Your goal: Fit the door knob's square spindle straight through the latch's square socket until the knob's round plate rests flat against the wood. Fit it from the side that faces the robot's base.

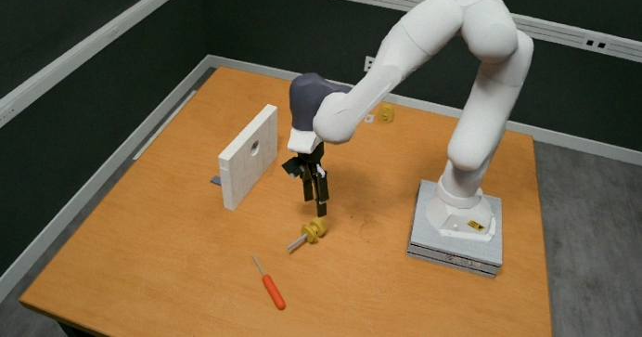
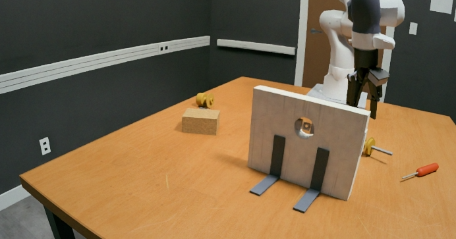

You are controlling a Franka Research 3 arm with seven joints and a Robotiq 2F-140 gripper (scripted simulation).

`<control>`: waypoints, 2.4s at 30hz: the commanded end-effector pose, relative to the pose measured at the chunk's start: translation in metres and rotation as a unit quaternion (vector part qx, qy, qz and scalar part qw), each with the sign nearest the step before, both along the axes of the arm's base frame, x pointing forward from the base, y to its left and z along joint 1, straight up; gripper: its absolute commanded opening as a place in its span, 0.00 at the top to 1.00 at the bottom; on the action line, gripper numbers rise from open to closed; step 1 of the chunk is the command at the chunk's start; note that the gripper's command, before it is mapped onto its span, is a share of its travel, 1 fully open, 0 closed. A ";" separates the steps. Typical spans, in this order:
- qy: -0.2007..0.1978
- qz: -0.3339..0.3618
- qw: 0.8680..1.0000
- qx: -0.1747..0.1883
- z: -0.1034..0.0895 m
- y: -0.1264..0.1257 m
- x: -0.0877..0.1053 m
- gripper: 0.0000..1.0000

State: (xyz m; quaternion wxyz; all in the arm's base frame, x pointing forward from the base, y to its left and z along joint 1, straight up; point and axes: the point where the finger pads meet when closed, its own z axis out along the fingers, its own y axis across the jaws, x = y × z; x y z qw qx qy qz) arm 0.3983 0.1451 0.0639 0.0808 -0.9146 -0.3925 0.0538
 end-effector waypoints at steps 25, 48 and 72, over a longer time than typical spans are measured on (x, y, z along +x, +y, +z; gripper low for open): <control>0.015 0.162 0.986 0.035 -0.024 -0.004 0.001 0.43; 0.015 0.162 0.986 0.035 -0.053 0.000 -0.006 0.43; 0.015 0.162 0.986 0.035 -0.083 0.003 -0.013 0.43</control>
